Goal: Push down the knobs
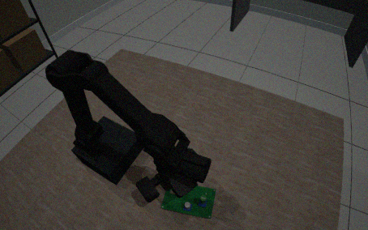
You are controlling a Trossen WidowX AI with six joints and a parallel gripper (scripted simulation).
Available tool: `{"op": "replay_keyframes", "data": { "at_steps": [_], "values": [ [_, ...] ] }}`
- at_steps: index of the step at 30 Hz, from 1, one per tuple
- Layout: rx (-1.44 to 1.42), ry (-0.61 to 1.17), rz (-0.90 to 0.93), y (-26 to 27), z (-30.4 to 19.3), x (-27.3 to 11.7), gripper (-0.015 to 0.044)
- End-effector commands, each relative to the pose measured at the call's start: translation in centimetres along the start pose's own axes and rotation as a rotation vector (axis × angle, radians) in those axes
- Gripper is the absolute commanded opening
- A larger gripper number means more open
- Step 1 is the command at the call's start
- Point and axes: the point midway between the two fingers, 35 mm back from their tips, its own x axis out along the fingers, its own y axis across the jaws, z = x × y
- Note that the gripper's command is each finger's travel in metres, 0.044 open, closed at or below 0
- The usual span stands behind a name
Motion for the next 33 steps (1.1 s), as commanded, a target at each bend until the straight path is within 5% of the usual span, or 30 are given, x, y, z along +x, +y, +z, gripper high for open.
{"op": "replay_keyframes", "data": {
  "at_steps": [1, 33],
  "values": [
    [-0.003, 0.002, 0.003, 0.16, 0.14, 0.79, 0.0000],
    [-0.003, 0.002, 0.003, 0.16, 0.13, 1.38, 0.0000]
  ]
}}
